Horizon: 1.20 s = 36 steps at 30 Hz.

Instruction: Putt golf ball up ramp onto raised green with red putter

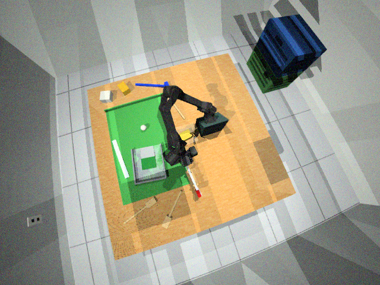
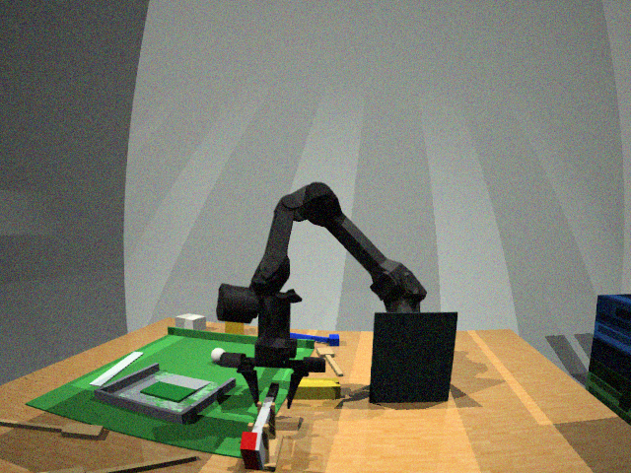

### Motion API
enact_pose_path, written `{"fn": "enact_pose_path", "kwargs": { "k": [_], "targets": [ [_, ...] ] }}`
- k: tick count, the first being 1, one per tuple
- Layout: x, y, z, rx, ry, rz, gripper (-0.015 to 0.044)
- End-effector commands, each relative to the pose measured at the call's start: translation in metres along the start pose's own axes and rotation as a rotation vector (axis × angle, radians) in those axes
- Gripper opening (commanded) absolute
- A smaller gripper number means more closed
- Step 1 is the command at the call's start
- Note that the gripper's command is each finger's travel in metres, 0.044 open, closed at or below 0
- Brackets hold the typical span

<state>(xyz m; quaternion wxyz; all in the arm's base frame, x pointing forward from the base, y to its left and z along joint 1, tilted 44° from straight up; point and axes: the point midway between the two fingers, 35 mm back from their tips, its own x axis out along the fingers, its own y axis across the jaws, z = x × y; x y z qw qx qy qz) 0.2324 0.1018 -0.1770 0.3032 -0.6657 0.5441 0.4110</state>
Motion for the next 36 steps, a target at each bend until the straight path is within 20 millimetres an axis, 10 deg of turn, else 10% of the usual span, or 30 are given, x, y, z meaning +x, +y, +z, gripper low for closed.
{"fn": "enact_pose_path", "kwargs": {
  "k": [1,13,27,36],
  "targets": [
    [0.0,0.0,0.0,0.001,0.0,0.0,0.0177],
    [-0.002,-0.001,0.001,0.001,-0.001,0.0,0.0],
    [-0.092,-0.001,0.026,0.0,-0.005,0.001,0.0],
    [-0.101,-0.012,0.0,0.137,0.008,-0.015,0.0]
  ]
}}
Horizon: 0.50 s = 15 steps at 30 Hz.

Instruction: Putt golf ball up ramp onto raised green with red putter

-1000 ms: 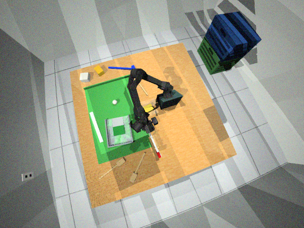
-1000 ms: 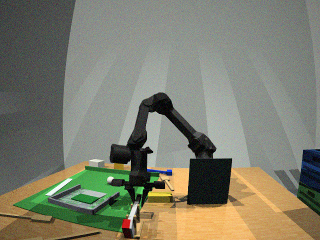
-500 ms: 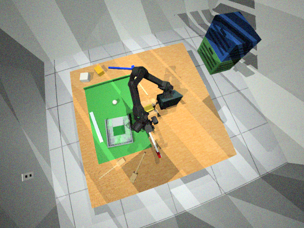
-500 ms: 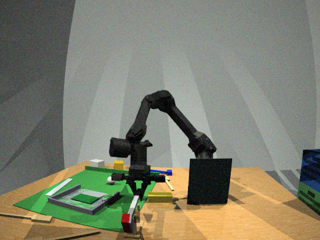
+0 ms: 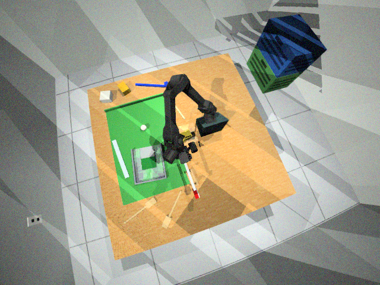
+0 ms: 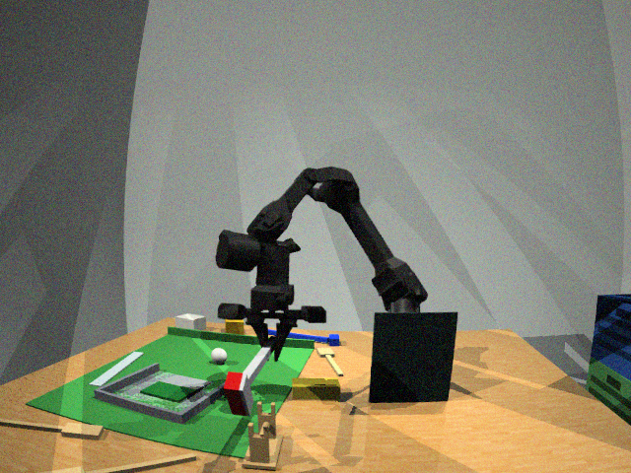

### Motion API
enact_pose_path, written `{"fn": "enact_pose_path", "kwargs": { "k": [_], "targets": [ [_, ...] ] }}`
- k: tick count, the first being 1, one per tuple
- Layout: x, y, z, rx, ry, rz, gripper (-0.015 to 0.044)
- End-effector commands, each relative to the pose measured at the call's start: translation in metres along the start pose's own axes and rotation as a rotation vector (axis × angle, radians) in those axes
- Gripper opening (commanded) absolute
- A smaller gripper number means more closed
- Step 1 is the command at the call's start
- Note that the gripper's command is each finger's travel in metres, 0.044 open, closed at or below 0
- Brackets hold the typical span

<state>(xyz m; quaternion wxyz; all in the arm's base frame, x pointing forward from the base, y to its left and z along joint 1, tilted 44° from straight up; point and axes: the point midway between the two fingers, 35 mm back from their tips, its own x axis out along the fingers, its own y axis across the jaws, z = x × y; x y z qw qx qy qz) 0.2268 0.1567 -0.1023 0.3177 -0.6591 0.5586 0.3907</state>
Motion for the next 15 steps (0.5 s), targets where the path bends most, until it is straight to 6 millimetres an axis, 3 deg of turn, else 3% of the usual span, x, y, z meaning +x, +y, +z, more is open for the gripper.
{"fn": "enact_pose_path", "kwargs": {
  "k": [1,15],
  "targets": [
    [-0.012,-0.012,-0.018,0.113,-0.006,-0.02,0.0],
    [-0.046,-0.036,-0.106,0.575,0.021,-0.066,0.0]
  ]
}}
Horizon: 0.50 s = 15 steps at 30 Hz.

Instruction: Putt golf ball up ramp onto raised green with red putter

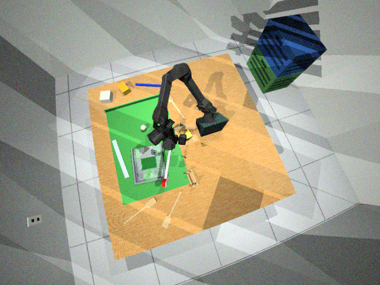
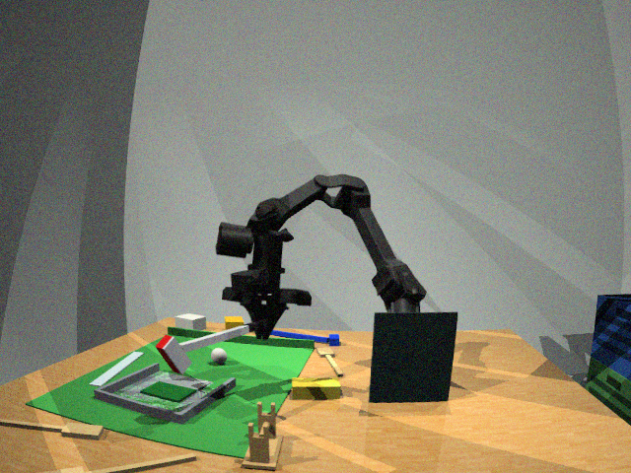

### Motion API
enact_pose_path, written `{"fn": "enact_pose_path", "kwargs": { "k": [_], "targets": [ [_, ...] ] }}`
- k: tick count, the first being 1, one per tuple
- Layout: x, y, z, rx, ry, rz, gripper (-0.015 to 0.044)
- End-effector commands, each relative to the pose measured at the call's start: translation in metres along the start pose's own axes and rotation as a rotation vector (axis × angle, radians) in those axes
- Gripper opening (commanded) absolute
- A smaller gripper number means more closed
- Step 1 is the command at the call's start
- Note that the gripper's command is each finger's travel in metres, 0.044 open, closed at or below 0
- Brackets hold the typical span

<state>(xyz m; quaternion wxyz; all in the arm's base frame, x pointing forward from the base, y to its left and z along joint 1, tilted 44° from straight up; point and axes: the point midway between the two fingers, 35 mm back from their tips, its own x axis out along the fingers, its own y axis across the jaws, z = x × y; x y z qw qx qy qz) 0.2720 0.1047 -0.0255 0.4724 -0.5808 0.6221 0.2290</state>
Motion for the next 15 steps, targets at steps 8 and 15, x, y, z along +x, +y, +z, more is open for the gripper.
{"fn": "enact_pose_path", "kwargs": {
  "k": [8,15],
  "targets": [
    [-0.021,-0.037,-0.06,0.351,0.024,-0.045,0.0],
    [-0.032,-0.053,-0.105,0.584,0.048,-0.078,0.0]
  ]
}}
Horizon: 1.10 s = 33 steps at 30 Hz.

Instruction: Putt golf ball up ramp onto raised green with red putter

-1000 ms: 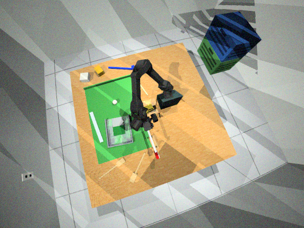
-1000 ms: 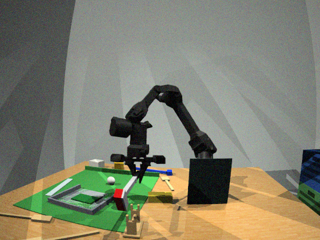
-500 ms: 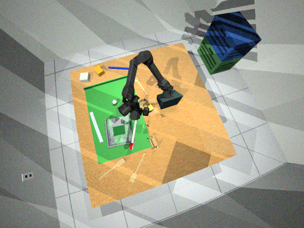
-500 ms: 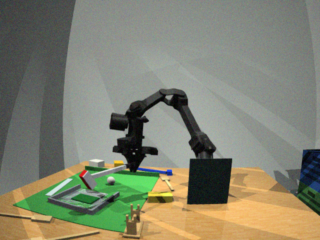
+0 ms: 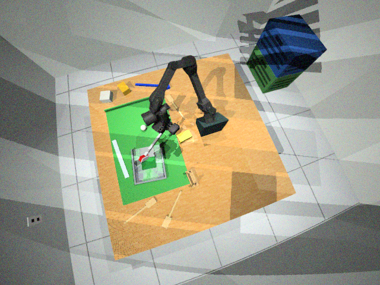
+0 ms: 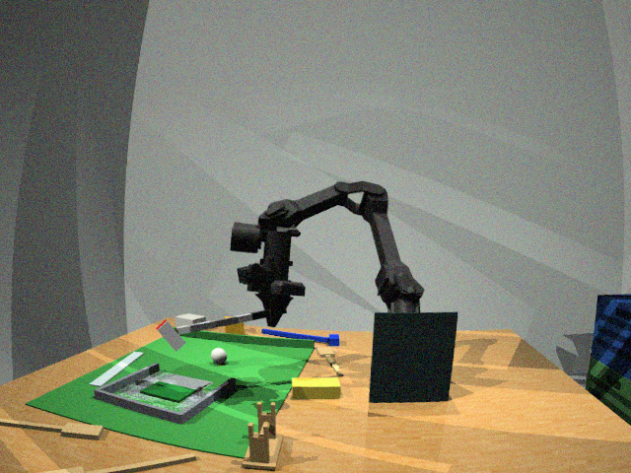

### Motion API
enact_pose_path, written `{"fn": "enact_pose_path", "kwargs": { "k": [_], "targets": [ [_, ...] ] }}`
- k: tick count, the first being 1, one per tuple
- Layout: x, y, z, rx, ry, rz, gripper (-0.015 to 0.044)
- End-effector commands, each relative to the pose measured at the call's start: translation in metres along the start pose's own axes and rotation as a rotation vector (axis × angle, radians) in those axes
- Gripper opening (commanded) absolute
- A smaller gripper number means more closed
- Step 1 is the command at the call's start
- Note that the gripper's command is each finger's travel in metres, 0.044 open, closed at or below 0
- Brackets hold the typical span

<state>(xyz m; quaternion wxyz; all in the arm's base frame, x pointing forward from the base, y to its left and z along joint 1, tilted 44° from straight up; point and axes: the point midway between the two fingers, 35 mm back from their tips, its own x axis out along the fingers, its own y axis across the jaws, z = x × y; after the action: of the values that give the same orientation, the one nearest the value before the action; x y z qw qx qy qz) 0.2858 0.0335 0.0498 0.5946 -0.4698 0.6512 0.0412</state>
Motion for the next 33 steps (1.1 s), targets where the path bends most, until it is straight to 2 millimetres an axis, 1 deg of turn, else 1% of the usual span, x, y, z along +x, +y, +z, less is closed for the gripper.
{"fn": "enact_pose_path", "kwargs": {
  "k": [1,10,19,21,26,29,33],
  "targets": [
    [-0.006,-0.017,-0.017,0.118,0.007,-0.02,0.0],
    [-0.015,-0.054,-0.066,0.416,0.039,-0.074,0.0],
    [-0.026,-0.079,-0.12,0.707,0.073,-0.139,0.0],
    [-0.026,-0.08,-0.124,0.729,0.076,-0.144,0.0],
    [-0.022,-0.081,-0.124,0.729,0.075,-0.143,0.0],
    [-0.012,-0.082,-0.125,0.729,0.075,-0.143,0.0],
    [0.006,-0.084,-0.128,0.729,0.075,-0.145,0.0]
  ]
}}
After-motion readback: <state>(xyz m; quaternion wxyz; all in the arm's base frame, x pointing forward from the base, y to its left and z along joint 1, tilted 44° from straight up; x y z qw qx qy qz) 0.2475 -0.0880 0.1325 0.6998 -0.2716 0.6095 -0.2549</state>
